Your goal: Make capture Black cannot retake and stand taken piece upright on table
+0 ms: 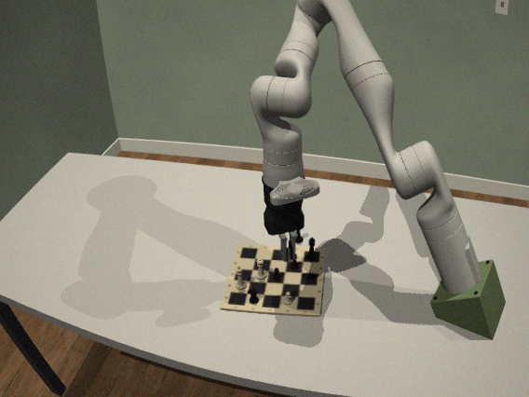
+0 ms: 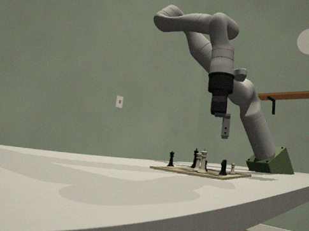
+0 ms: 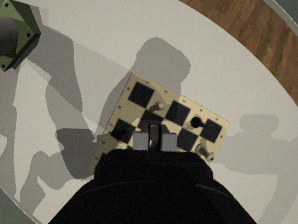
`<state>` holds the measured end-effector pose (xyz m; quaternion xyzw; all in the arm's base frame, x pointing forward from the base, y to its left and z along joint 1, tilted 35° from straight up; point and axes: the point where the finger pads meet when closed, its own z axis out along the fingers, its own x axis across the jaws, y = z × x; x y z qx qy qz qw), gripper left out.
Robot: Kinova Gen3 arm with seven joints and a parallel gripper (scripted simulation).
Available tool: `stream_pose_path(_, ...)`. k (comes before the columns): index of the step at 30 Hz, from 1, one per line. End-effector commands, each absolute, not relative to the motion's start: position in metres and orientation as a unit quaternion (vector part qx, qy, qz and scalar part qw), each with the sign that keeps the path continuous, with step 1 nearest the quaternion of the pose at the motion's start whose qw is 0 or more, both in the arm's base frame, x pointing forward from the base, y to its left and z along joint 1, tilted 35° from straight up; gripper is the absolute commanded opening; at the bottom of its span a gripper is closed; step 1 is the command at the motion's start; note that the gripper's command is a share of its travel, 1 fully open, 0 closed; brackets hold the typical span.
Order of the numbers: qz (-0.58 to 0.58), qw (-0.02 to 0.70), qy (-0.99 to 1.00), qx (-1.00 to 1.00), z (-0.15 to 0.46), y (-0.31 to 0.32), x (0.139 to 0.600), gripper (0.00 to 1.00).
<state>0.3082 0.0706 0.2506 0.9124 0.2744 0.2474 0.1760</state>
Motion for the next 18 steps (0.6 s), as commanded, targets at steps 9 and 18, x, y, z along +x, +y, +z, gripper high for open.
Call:
stream_pose_path(9,0.251,0.169,0.247,0.921,0.253,0.0709,0.3081,0.0)
stream_pose_path(18,0.257,0.162,0.221,0.927,0.2549,0.072,0.3093,0.0)
